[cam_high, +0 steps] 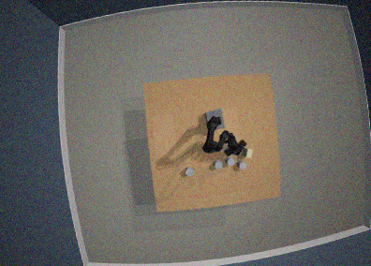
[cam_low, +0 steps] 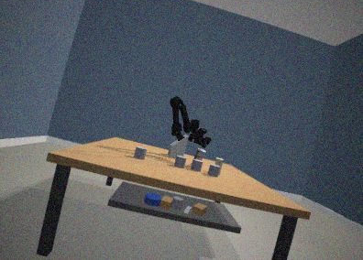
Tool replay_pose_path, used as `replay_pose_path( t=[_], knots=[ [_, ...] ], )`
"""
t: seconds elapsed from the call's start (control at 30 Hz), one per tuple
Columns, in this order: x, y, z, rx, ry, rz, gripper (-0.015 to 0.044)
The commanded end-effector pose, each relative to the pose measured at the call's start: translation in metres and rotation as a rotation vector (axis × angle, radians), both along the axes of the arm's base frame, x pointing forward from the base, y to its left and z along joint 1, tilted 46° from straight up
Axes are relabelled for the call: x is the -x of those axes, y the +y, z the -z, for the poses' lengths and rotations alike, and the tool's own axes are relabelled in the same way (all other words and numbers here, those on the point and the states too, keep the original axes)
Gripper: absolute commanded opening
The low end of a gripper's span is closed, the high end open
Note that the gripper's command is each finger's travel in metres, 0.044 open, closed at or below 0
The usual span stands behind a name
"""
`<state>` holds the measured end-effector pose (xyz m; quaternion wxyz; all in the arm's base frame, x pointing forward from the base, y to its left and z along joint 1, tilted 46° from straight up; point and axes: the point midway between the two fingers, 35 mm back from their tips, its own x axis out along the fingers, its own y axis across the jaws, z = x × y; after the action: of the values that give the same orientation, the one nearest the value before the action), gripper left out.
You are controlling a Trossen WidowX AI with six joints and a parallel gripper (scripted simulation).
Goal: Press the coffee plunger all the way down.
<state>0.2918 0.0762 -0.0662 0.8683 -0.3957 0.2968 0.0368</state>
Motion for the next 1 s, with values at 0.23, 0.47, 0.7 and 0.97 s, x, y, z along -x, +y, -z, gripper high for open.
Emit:
replay_pose_path(
  t=[0.23, 0.47, 0.7, 0.97],
  knots=[
    [-0.0011, -0.0048, 0.0059, 0.024, 0.02, 0.012, 0.0114],
    [-0.0025, -0.004, 0.0063, 0.024, 0.02, 0.012, 0.0114],
    [-0.004, -0.0035, 0.007, 0.024, 0.02, 0.012, 0.0114],
    [-0.0047, -0.0004, 0.0044, 0.013, 0.01, 0.006, 0.0114]
  ],
)
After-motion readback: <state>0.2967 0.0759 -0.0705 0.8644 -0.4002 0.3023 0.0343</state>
